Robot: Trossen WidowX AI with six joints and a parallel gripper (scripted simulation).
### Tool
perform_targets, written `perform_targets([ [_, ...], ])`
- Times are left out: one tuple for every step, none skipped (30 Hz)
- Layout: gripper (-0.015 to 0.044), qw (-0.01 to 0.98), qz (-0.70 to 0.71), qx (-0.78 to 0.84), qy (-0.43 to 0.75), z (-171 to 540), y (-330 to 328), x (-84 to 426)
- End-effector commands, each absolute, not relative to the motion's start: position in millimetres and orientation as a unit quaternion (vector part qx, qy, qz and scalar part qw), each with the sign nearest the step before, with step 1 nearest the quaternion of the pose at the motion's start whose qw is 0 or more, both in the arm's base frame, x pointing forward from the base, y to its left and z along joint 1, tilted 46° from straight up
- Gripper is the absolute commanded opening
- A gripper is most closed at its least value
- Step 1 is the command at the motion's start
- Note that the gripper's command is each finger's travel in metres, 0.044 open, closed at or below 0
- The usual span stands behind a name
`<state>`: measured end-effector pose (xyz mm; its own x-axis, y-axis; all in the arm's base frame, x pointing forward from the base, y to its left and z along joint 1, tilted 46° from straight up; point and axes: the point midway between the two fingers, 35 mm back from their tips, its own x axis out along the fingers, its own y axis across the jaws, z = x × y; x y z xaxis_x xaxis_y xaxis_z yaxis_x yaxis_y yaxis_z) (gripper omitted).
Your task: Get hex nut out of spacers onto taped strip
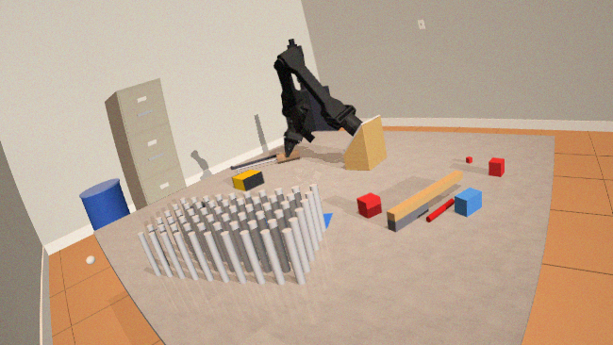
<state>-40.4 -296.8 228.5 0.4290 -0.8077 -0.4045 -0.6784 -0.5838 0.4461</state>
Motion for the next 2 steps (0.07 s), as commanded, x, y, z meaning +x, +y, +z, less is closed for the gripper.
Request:
perform_targets([
  [0.0394,0.109,-0.299,0.839,-0.443,228.7,-296.6,-40.2],
  [0.0420,0.109,-0.299,0.839,-0.443,228.7,-296.6,-40.2],
])
